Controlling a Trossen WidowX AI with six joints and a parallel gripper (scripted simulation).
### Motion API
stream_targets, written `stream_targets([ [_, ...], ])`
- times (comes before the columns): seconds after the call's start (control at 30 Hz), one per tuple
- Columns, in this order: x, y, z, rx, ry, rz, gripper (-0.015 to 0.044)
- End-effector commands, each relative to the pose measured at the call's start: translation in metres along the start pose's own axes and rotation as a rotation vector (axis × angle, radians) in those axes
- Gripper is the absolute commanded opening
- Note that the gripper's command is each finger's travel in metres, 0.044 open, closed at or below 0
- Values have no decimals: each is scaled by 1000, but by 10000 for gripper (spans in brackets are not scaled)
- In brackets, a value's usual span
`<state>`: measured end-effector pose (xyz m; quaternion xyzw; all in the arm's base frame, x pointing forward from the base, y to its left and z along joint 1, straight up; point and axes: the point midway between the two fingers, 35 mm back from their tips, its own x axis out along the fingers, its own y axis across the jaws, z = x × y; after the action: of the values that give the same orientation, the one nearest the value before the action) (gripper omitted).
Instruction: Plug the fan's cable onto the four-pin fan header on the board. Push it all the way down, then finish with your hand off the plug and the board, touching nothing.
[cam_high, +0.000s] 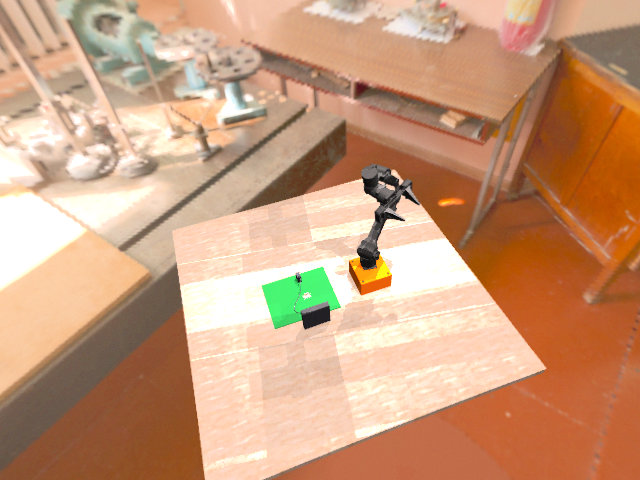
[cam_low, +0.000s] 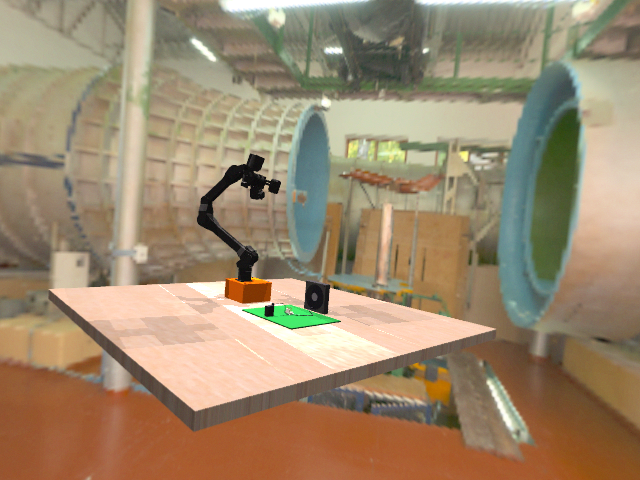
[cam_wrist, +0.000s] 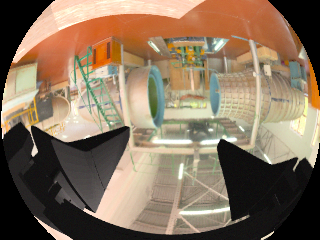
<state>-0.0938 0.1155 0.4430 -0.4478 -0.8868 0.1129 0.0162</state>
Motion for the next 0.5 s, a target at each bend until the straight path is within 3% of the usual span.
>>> stream_targets([
  [0.0, 0, 0, 0, 0, 0, 0, 426],
  [0.17, 3, 21, -1, -105, -12, 58, 440],
  [0.47, -8, 133, 2, -689, -236, 356, 440],
])
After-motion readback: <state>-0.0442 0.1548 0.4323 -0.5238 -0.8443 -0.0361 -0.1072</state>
